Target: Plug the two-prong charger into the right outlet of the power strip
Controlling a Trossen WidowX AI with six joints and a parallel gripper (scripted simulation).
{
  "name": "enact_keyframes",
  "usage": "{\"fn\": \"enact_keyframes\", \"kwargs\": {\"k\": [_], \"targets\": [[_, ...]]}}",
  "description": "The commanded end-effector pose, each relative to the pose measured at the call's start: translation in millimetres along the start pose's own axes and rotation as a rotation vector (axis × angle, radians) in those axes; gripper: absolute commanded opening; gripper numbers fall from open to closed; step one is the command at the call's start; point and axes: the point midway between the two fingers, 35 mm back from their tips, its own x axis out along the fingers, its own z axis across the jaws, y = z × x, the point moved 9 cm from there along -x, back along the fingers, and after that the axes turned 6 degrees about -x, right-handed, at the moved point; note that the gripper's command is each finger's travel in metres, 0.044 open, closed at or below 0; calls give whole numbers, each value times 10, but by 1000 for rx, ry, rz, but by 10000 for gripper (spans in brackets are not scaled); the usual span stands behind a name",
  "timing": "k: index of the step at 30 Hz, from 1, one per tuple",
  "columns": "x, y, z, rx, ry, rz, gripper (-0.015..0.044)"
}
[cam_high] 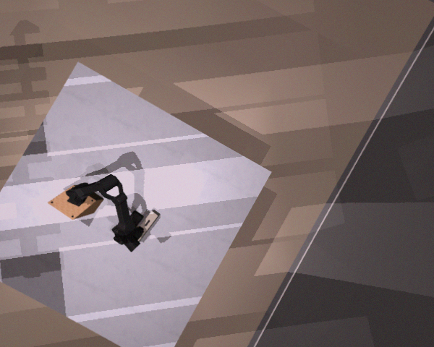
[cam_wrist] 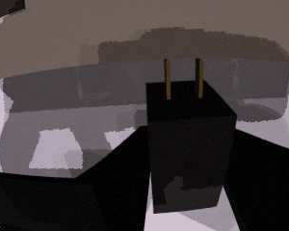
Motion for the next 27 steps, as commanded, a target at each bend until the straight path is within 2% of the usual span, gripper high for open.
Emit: {"fn": "enact_keyframes", "kwargs": {"k": [1, 27], "targets": [[-2, -16, -1, 5, -4, -1, 0], [-5, -67, -7, 5, -3, -1, 0]]}}
